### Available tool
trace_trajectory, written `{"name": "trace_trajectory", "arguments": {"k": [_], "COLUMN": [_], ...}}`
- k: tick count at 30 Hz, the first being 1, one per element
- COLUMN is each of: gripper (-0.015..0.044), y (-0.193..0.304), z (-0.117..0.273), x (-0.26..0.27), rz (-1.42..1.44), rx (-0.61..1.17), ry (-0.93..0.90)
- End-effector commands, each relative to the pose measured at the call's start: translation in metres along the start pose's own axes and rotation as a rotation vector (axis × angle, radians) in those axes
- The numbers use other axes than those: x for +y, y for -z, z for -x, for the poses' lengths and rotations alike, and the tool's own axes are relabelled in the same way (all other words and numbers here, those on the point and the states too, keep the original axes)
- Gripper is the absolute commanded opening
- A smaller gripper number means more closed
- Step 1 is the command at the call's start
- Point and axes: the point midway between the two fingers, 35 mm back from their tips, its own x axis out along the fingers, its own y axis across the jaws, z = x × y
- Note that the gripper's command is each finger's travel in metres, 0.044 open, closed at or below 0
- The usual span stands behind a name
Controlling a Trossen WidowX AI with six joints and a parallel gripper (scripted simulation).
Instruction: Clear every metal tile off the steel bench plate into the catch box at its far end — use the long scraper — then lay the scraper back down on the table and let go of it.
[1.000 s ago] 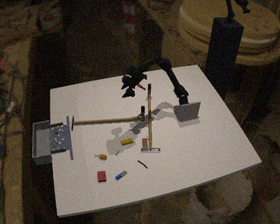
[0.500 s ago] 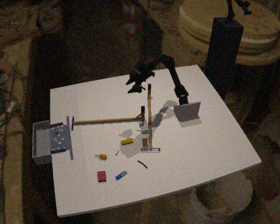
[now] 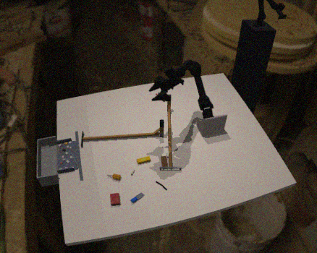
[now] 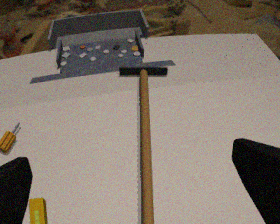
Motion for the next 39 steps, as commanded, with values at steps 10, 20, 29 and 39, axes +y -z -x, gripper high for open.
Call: {"name": "trace_trajectory", "arguments": {"k": [10,20,29,39], "gripper": [0.044,0.044,0.044,0.044], "y": [0.007,0.018,0.03,0.047], "z": [0.041,0.07,0.093,0.116], "x": [0.0,-0.001,-0.003,-0.006], "rz": [0.02,0.027,0.034,0.04], "rx": [-0.104,-0.181,-0.247,-0.315], "ry": [-0.019,-0.037,-0.052,-0.066]}}
